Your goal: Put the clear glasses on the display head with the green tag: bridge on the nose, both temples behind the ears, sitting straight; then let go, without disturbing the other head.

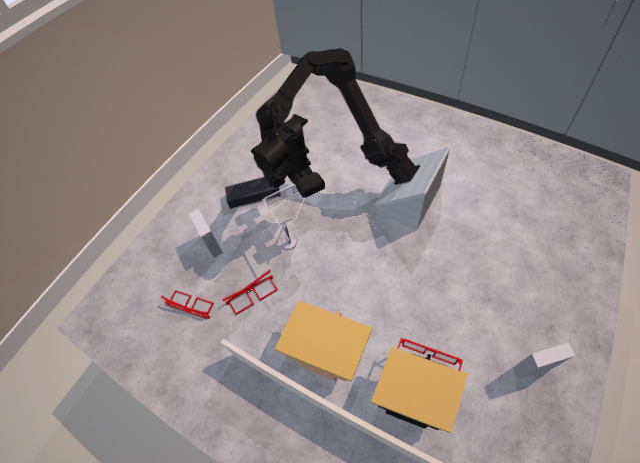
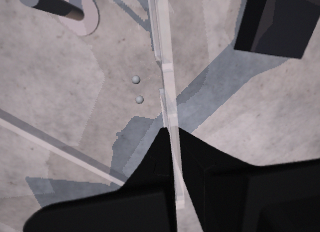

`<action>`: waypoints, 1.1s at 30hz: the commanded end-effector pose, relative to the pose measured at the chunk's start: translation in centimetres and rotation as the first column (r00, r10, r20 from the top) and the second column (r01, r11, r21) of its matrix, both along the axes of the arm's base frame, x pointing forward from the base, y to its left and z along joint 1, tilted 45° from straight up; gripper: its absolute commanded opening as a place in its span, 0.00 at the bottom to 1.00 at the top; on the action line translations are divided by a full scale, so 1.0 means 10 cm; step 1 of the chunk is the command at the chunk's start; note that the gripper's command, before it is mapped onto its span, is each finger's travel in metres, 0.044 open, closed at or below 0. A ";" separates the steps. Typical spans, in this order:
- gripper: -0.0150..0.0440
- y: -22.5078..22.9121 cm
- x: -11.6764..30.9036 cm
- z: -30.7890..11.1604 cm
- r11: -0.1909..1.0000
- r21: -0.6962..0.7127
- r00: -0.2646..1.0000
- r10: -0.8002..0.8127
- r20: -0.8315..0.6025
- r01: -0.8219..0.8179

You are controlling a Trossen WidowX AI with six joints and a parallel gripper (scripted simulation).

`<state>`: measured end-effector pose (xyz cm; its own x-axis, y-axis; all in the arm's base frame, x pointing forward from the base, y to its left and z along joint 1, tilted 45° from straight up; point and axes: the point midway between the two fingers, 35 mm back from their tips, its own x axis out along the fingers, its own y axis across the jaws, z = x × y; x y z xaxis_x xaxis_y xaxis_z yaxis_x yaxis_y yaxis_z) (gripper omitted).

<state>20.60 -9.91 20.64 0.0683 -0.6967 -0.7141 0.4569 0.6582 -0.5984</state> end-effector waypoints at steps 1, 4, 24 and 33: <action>0.25 0.04 0.00 0.07 1.000 -0.006 1.000 -0.005 0.002 0.005; 0.25 0.05 0.02 0.07 1.000 -0.004 1.000 -0.019 0.016 0.019; 0.25 0.21 0.66 -0.03 0.930 0.098 0.863 -0.366 0.348 0.354; 0.25 0.16 0.67 -0.08 0.930 0.099 0.863 -0.366 0.348 0.354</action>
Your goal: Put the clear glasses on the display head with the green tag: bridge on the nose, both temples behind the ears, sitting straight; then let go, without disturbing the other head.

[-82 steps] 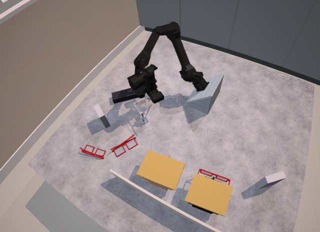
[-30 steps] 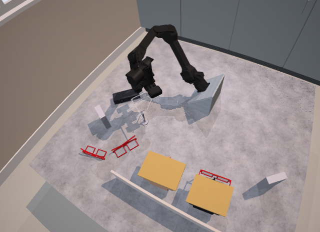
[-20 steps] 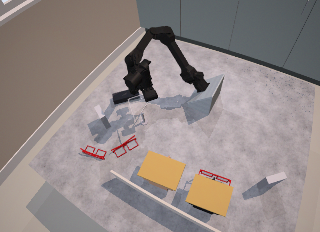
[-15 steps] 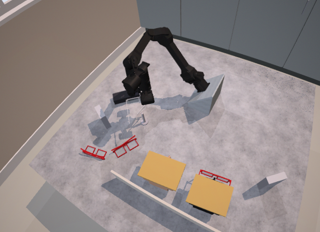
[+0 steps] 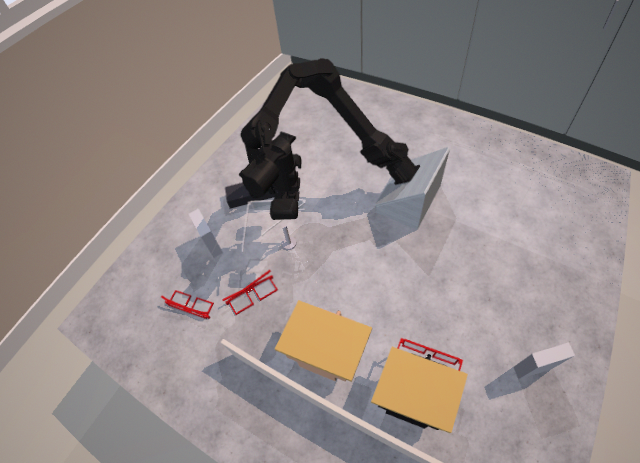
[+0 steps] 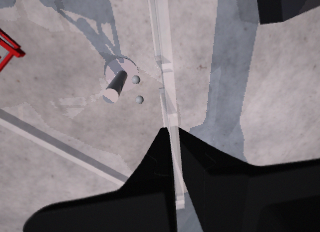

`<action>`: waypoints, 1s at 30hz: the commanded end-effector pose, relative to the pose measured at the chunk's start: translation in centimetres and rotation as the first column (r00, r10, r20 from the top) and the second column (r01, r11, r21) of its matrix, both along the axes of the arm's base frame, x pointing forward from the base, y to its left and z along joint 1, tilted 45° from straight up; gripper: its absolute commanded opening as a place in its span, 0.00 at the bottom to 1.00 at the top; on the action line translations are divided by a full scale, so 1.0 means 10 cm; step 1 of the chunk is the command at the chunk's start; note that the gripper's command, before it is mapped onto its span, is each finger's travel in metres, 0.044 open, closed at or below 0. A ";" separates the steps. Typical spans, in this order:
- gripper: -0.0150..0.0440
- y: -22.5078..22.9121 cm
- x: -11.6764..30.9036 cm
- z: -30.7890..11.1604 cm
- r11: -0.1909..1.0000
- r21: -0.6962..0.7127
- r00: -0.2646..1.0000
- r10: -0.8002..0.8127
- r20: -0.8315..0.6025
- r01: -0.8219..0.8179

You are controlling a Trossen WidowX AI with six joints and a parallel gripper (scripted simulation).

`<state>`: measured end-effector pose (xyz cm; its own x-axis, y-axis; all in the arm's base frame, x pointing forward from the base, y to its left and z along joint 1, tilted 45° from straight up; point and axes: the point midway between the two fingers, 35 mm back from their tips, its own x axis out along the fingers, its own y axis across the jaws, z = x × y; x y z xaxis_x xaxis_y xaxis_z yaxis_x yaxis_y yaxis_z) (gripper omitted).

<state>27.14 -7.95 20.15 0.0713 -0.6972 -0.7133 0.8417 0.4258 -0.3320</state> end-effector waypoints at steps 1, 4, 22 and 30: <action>0.25 -0.06 0.02 -0.06 1.000 -0.003 1.000 -0.003 0.000 0.003; 0.25 -0.15 0.03 -0.15 1.000 -0.002 1.000 -0.003 0.001 0.003; 0.25 -0.44 0.03 -0.37 1.000 -0.008 1.000 -0.003 0.002 0.003; 0.25 -0.49 0.01 -0.33 1.000 -0.008 1.000 -0.003 0.002 0.003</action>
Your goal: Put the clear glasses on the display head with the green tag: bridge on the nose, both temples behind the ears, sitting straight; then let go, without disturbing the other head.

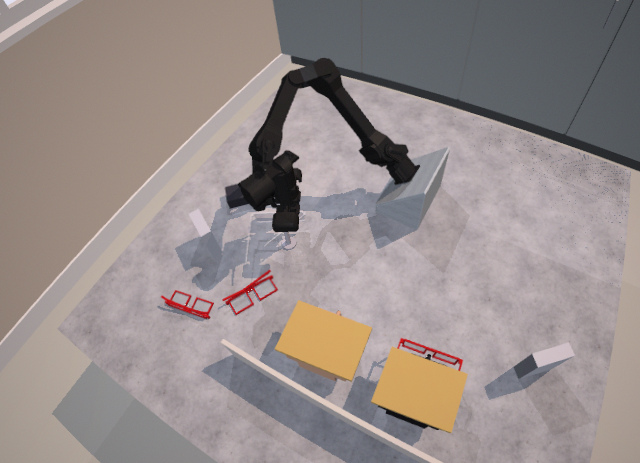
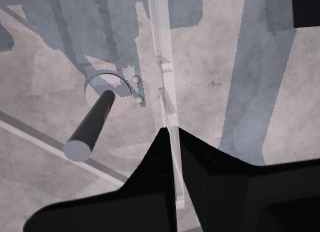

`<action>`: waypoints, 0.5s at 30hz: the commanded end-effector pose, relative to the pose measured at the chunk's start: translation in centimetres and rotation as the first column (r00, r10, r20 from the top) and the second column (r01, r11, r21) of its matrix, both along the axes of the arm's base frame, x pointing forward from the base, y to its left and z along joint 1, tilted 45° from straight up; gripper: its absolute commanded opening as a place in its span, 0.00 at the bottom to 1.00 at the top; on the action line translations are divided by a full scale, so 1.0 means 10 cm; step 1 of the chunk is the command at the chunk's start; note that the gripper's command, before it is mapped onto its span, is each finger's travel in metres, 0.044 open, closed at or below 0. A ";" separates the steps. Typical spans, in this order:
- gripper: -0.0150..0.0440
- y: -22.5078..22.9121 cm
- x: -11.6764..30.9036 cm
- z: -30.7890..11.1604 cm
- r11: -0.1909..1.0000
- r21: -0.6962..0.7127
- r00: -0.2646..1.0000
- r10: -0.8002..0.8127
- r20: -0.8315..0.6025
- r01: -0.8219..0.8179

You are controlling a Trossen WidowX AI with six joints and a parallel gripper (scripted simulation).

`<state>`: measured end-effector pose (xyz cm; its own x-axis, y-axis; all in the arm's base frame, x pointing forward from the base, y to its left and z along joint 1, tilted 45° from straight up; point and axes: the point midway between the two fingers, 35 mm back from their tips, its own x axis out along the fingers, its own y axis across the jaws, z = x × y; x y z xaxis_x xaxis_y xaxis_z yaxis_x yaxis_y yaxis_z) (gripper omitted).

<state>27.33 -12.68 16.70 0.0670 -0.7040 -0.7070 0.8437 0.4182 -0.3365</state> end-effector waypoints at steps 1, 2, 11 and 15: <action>0.25 -0.02 -0.01 0.02 1.000 0.001 1.000 0.002 0.003 -0.002; 0.25 -0.02 -0.01 0.03 1.000 0.001 1.000 0.002 0.003 -0.002; 0.25 -0.08 -0.03 0.08 1.000 0.001 1.000 0.002 0.003 -0.002; 0.25 -0.10 -0.03 0.11 1.000 0.000 1.000 0.002 0.003 -0.002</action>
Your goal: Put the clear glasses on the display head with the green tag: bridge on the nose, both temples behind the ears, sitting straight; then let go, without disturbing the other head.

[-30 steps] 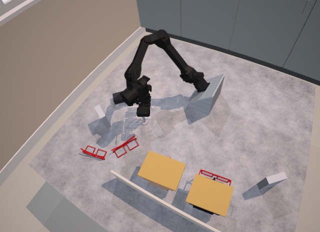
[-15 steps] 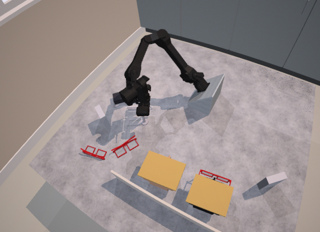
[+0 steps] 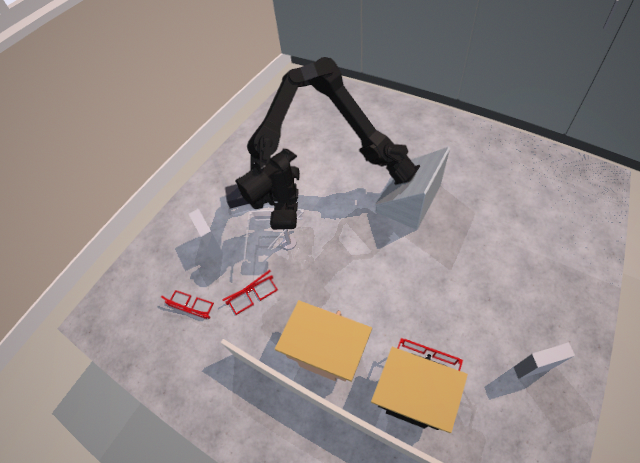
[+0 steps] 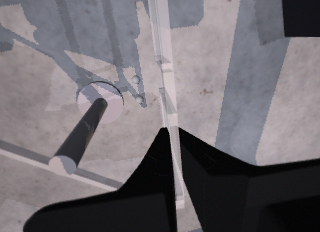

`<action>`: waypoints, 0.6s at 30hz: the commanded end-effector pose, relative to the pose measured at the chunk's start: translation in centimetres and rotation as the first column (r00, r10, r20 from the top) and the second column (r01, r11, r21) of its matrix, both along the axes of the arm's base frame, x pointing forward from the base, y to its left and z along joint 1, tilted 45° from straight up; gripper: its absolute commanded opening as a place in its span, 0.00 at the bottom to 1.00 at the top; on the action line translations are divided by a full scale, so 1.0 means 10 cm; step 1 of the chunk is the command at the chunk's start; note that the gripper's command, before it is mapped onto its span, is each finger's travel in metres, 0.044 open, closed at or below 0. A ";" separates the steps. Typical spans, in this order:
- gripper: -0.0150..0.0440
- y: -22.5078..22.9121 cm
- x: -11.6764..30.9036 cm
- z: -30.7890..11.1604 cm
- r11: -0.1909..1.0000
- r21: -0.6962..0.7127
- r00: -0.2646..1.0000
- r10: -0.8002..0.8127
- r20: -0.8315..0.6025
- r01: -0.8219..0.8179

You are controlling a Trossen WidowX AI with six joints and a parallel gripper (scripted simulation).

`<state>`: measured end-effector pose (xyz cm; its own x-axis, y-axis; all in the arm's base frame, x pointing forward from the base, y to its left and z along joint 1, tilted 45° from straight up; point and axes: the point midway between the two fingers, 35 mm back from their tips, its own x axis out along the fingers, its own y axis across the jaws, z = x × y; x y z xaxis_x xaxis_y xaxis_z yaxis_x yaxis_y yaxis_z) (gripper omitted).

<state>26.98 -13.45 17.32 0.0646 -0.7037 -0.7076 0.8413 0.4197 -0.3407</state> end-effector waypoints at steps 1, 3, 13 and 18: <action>0.25 -0.03 0.00 0.05 1.000 0.000 1.000 0.001 0.008 -0.001; 0.25 -0.04 0.00 0.06 1.000 0.000 1.000 0.001 0.008 -0.001; 0.25 -0.10 -0.01 0.12 1.000 -0.001 1.000 0.001 0.009 -0.001; 0.25 -0.13 0.00 0.16 1.000 -0.001 1.000 0.001 0.009 -0.001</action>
